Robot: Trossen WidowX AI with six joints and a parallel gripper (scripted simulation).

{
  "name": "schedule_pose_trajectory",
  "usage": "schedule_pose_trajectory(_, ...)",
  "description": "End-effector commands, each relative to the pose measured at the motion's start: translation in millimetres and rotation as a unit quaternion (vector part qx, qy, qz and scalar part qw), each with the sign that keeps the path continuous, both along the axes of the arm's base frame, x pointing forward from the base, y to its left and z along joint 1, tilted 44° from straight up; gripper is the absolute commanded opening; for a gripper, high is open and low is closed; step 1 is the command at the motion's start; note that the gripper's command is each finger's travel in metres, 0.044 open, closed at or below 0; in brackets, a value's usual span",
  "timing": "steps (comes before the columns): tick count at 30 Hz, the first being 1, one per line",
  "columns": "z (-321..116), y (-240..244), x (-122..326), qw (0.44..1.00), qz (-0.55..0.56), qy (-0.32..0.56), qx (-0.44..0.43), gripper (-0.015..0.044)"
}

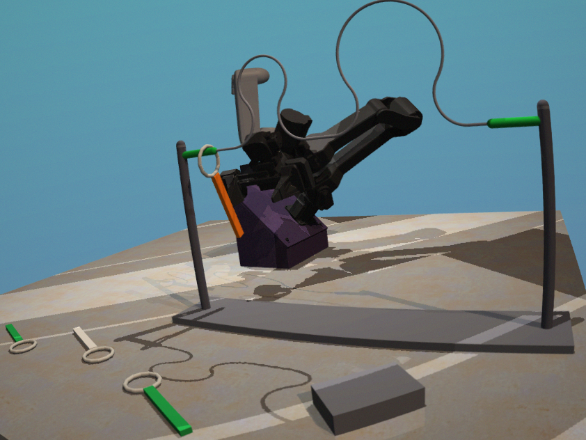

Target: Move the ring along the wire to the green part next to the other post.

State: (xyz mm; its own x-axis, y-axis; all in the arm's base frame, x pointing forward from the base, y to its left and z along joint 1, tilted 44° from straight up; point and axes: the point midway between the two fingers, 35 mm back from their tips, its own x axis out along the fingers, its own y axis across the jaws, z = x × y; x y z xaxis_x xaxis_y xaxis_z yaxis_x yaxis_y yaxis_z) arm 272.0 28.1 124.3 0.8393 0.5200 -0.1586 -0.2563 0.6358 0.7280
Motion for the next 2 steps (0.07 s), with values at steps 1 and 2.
schedule_pose_trajectory(1, -0.6, 0.8, -0.9, 1.0, 0.003, 0.0, -0.001, 0.044)
schedule_pose_trajectory(2, -0.6, 0.8, -0.9, 1.0, 0.003, 0.0, -0.001, 0.044)
